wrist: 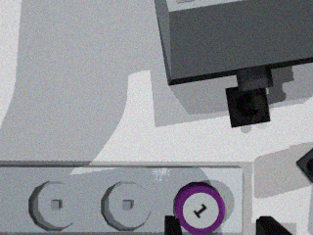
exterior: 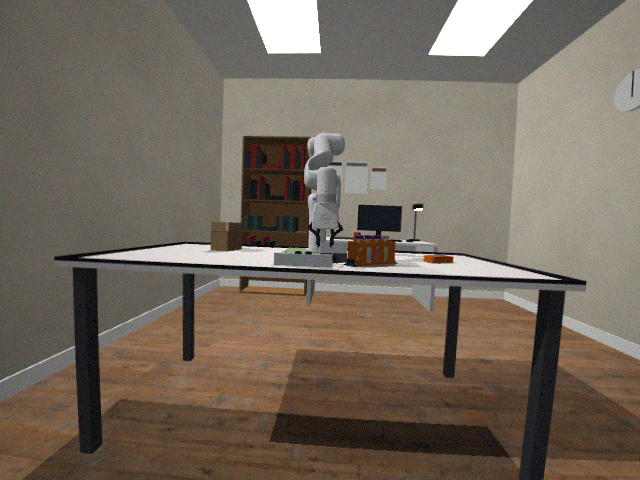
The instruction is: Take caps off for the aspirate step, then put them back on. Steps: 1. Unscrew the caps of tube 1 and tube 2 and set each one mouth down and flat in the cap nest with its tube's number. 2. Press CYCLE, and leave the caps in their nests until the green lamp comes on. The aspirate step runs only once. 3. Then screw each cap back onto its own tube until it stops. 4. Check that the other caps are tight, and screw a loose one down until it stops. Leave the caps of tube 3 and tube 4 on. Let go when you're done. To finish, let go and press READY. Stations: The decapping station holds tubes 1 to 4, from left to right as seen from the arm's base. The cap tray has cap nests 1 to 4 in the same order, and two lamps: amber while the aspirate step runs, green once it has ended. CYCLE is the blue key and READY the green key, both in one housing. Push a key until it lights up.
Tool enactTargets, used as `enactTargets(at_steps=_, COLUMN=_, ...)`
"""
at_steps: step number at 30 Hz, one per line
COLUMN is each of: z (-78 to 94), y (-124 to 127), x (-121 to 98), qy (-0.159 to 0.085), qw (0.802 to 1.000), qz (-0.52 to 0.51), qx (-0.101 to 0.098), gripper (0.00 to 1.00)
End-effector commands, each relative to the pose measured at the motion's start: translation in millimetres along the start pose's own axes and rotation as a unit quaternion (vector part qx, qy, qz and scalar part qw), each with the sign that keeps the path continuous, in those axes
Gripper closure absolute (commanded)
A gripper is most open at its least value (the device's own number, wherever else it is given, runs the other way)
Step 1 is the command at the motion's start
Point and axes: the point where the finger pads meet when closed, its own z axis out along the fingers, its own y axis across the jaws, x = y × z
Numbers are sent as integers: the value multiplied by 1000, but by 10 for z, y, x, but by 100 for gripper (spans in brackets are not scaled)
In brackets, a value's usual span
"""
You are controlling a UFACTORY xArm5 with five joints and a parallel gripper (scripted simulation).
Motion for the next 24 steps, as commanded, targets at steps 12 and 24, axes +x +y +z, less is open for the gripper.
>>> enactTargets(at_steps=12, z=-818, y=7, x=-1, qy=-1, qw=1000, qz=0, qx=4, gripper=54)
enactTargets(at_steps=24, z=-847, y=82, x=36, qy=-1, qw=999, qz=42, qx=4, gripper=54)
